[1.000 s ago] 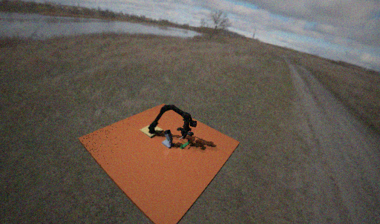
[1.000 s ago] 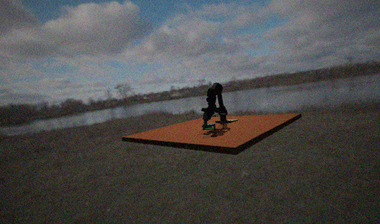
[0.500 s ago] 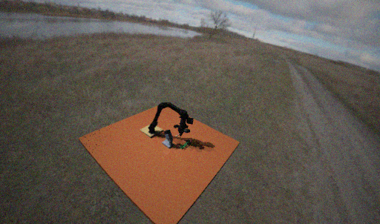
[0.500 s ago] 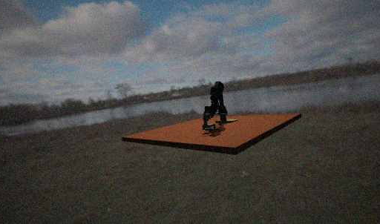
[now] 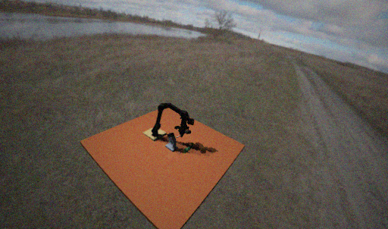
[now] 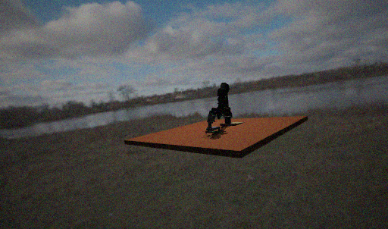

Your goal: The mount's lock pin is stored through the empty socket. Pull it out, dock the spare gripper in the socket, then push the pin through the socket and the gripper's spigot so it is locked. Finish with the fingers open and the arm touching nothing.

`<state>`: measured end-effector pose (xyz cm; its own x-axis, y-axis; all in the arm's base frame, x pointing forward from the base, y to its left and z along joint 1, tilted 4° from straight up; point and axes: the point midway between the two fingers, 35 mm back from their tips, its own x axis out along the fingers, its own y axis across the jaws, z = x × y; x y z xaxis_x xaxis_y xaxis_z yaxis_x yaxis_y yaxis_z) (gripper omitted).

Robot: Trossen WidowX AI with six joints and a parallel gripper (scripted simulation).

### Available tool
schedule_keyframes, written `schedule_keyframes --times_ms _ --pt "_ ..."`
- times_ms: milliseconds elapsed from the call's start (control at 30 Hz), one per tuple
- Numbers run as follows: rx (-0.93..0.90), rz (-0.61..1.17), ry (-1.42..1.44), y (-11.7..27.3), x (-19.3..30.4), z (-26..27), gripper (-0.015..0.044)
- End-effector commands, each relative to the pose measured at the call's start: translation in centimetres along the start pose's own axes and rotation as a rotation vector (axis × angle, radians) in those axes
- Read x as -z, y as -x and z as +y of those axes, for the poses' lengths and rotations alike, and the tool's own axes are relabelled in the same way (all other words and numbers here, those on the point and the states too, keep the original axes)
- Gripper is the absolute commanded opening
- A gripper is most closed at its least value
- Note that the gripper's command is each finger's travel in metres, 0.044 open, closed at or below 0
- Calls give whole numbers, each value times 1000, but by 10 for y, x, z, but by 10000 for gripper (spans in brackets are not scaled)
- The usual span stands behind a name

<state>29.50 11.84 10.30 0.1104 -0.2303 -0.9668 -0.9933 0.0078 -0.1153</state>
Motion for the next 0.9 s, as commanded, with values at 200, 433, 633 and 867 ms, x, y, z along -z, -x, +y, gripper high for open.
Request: schedule_keyframes --times_ms 200,433,633,867 --pt "-3 -8 -4 -29 -9 7 0" --pt "-3 -9 -4 -45 -13 11 0" --pt "1 -10 -6 -47 -12 12 0" --pt "0 -10 -6 -44 -5 10 0"
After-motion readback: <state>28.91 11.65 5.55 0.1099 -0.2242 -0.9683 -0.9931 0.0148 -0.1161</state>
